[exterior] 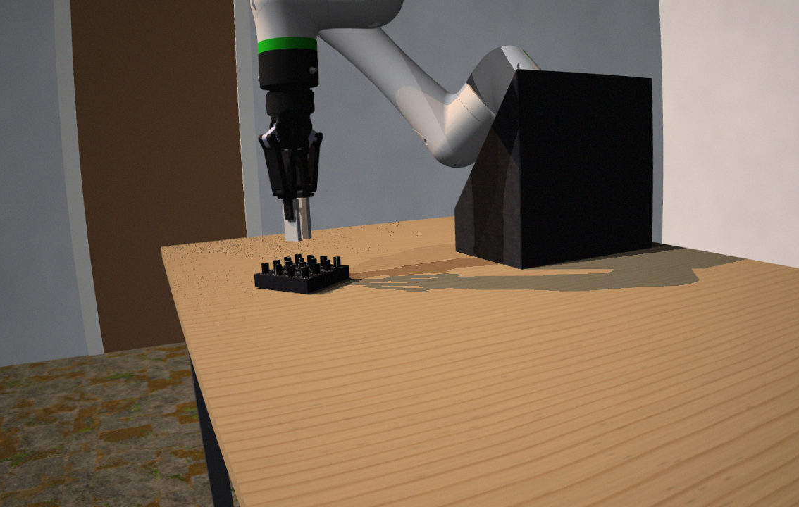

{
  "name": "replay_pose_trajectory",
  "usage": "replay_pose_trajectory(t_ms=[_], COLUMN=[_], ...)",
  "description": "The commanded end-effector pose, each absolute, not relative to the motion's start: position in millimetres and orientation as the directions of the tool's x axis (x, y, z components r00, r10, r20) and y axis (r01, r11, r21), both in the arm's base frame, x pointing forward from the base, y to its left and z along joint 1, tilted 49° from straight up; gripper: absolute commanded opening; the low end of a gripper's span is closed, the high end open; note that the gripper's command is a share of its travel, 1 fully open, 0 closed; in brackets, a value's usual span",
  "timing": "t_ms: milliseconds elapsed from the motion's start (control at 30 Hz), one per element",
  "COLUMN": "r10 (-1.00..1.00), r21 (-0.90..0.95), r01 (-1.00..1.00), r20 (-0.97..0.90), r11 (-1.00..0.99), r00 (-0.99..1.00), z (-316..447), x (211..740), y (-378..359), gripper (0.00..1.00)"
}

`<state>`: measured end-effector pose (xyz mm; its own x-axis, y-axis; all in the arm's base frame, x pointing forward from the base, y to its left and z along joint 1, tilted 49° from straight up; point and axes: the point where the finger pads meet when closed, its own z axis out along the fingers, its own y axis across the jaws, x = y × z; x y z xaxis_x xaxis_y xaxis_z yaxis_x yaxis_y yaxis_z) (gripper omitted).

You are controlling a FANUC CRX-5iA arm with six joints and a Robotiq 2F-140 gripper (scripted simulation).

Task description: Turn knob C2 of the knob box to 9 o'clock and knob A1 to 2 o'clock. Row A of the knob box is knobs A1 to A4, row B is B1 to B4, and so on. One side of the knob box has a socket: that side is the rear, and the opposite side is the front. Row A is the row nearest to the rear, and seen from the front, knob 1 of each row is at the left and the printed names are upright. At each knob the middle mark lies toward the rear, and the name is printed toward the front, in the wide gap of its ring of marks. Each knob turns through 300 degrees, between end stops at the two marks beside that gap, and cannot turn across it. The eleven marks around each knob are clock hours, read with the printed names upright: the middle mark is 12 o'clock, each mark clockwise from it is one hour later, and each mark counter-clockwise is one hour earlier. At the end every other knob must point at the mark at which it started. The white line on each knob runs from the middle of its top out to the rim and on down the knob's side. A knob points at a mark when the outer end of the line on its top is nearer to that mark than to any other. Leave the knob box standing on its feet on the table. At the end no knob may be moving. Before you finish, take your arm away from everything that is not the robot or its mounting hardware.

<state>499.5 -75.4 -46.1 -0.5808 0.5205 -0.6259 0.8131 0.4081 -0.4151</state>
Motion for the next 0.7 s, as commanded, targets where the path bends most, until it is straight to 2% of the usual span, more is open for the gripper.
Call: replay_pose_trajectory(t_ms=[0,200,267,300,667], r10=[0.577,0.627,0.627,0.644,0.657], r21=[-0.312,-0.179,-0.179,-0.111,0.146], r01=[0.894,0.961,0.961,0.982,0.986], r20=[-0.684,-0.73,-0.73,-0.743,-0.737], r11=[0.323,0.21,0.21,0.151,-0.075], r00=[-0.447,-0.273,-0.273,-0.182,0.159], z=[-44.8,-43.2,-43.2,-42.5,-39.7], x=[499.6,499.6,499.6,499.5,499.4], y=[-73.8,-72.1,-72.1,-71.3,-68.2], gripper=[0.12,0.12,0.12,0.12,0.12])
